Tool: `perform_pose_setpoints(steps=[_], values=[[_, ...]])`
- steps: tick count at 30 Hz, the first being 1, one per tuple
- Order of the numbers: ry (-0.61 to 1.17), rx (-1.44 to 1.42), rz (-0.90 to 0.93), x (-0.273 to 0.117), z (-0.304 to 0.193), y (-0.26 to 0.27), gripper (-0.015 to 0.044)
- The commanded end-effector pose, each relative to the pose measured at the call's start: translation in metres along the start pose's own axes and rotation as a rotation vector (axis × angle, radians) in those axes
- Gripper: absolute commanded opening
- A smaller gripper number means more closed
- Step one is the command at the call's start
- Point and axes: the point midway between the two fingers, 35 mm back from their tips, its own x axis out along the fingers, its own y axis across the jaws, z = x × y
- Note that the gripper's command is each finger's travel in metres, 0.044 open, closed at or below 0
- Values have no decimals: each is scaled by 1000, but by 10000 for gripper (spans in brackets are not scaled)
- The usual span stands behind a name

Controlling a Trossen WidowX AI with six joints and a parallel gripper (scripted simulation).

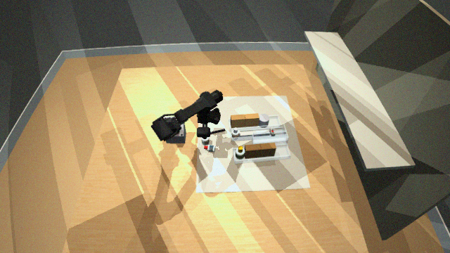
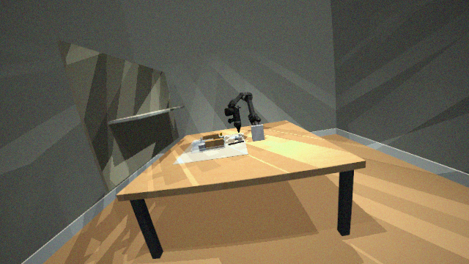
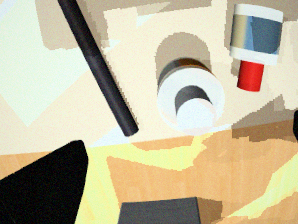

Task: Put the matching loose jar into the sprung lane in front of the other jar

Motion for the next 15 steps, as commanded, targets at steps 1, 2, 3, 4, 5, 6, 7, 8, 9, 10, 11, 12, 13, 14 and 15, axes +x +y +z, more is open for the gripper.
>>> perform_pose_setpoints(steps=[1, 2, 3, 4, 5, 6, 7, 8, 9, 10, 11, 12, 13, 14, 15], values=[[5, -9, -14, 15, -2, -3, 440], [5, -9, -14, 15, -2, -3, 440], [5, -9, -14, 15, -2, -3, 440], [5, -9, -14, 15, -2, -4, 440], [5, -9, -14, 16, -2, -4, 440], [5, -9, -14, 20, -1, -4, 440], [5, -9, -15, 25, -1, -4, 440], [5, -9, -15, 29, -2, -4, 440], [5, -9, -15, 30, -2, -4, 440], [5, -9, -15, 30, -2, -4, 440], [5, -9, -15, 31, -2, -4, 440], [5, -9, -15, 31, -2, -4, 440], [5, -9, -15, 33, -1, -4, 440], [5, -9, -15, 34, -1, -4, 440], [5, -9, -15, 36, -1, -4, 440]])
